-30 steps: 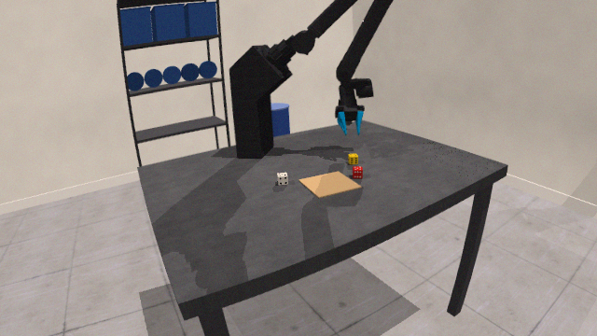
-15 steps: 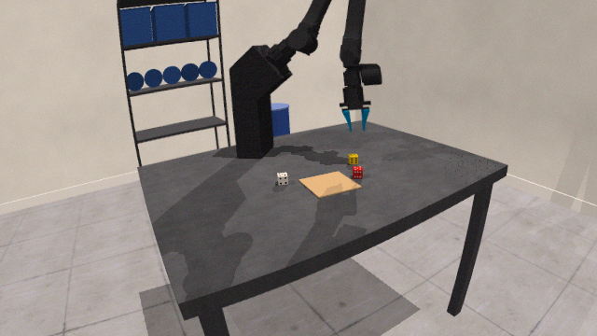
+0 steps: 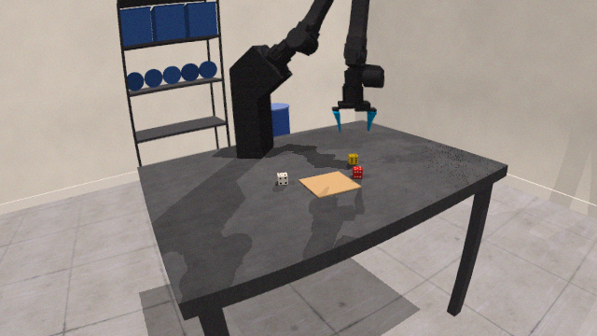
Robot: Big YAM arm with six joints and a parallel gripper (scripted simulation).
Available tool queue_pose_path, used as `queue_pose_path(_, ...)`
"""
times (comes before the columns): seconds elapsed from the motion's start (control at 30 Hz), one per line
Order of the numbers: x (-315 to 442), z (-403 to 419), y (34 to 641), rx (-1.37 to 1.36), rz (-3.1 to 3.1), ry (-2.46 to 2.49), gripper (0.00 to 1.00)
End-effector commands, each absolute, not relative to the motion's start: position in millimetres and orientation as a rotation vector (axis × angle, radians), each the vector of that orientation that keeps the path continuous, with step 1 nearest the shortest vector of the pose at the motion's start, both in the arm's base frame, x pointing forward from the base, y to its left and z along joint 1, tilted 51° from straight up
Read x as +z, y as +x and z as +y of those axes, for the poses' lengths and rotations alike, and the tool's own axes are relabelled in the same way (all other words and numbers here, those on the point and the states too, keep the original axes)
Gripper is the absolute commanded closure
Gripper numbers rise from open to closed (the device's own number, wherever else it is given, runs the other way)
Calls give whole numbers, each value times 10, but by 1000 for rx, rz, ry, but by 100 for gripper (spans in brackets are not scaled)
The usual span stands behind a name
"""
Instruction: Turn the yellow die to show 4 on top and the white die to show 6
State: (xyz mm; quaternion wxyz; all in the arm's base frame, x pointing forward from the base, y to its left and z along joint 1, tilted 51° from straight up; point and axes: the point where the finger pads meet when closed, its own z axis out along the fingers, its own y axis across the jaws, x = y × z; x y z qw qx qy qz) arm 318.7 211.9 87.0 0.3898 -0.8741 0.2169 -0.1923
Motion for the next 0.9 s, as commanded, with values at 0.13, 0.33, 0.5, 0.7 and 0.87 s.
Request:
queue_pose_path(0.13, 820, 2164, 3147, -469, 528, -2245, 0)
queue_pose_path(0.33, 825, 2169, 3154, -450, 576, -2225, 0)
queue_pose_path(0.5, 835, 2177, 3166, -432, 626, -2201, 0)
queue_pose_path(0.7, 838, 2196, 3180, -338, 826, -2109, 0)
queue_pose_path(0.87, 820, 2208, 3176, -232, 1026, -2007, 0)
